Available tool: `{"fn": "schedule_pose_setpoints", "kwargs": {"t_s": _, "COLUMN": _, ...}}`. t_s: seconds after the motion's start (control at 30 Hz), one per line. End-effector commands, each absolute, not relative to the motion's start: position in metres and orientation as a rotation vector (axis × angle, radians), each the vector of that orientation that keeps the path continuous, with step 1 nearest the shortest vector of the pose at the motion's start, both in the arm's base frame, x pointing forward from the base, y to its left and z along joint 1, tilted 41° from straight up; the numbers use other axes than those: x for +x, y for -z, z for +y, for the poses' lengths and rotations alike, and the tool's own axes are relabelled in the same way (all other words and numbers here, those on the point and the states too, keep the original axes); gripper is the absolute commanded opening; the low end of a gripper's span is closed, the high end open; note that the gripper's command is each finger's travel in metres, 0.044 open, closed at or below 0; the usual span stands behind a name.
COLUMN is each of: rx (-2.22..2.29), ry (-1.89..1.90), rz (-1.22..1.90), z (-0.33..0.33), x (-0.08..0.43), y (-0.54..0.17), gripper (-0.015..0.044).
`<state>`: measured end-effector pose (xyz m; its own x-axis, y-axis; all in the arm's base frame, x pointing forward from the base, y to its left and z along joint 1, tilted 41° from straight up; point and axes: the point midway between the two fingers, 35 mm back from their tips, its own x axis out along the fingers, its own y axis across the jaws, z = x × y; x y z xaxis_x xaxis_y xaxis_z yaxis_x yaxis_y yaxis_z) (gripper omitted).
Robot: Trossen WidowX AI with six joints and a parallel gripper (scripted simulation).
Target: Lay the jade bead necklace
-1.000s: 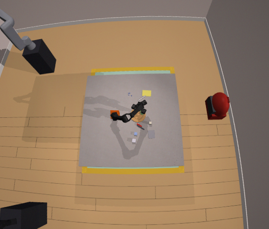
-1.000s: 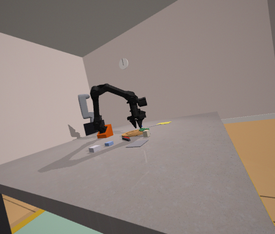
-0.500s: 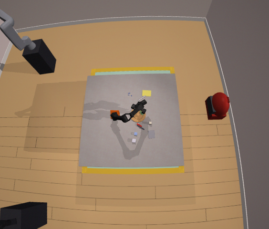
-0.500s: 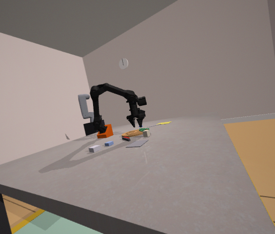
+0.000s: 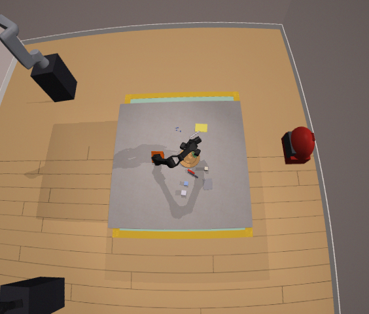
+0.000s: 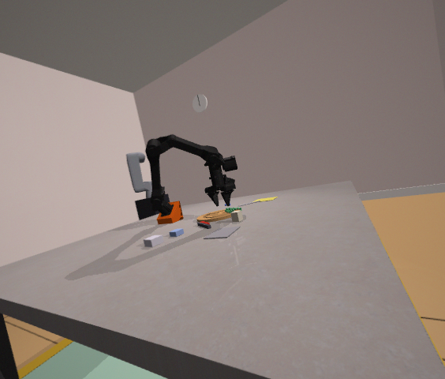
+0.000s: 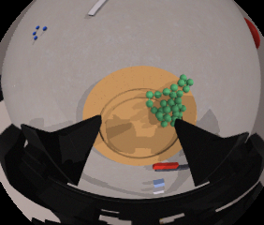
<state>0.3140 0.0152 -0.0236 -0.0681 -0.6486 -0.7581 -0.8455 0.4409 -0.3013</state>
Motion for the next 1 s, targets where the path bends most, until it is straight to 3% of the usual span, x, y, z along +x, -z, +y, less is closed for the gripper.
{"fn": "schedule_pose_setpoints", "kwargs": {"t_s": 0.0, "rx": -1.274, "ry": -0.270, "rz": 1.785, "z": 0.016, "x": 0.316, "y": 0.023, "gripper": 0.0440}}
{"fn": "schedule_pose_setpoints", "kwargs": {"t_s": 0.7, "rx": -1.274, "ry": -0.270, "rz": 1.785, "z": 0.016, "x": 0.316, "y": 0.023, "gripper": 0.0440}}
{"fn": "schedule_pose_setpoints", "kwargs": {"t_s": 0.97, "rx": -0.950, "ry": 0.128, "rz": 1.718, "z": 0.021, "x": 0.365, "y": 0.017, "gripper": 0.0250}}
